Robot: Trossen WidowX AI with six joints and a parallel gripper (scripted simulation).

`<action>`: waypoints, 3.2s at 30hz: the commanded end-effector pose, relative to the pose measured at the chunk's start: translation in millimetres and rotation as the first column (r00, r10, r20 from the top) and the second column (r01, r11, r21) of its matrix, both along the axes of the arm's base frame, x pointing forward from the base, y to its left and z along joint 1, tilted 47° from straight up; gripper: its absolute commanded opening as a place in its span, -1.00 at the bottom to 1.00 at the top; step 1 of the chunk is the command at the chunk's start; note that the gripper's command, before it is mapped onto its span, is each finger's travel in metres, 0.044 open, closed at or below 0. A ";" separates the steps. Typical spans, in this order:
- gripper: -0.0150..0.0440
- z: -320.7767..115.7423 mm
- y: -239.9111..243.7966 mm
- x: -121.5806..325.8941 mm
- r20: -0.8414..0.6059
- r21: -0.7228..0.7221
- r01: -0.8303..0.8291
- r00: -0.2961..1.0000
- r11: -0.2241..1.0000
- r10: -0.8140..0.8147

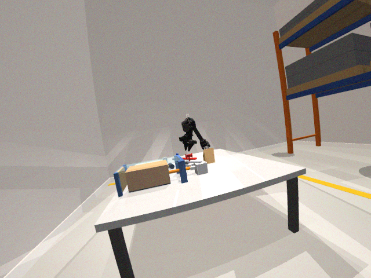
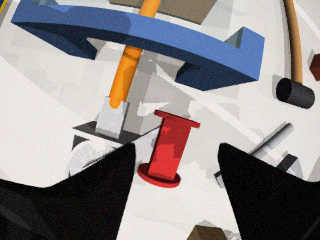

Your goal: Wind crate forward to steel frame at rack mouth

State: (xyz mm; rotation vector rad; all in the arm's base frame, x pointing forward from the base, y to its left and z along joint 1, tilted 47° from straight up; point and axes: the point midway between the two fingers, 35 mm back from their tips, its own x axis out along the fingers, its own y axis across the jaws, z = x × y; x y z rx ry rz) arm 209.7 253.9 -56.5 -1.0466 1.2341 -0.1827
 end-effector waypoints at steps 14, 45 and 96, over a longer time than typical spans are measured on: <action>1.00 6.2 3.1 -2.2 0.284 0.179 0.061 0.952 0.982 -0.111; 1.00 -28.5 -28.7 5.2 0.285 0.174 0.064 0.952 0.983 -0.113; -0.49 -45.4 -48.5 7.2 0.287 0.170 0.066 0.951 0.983 -0.114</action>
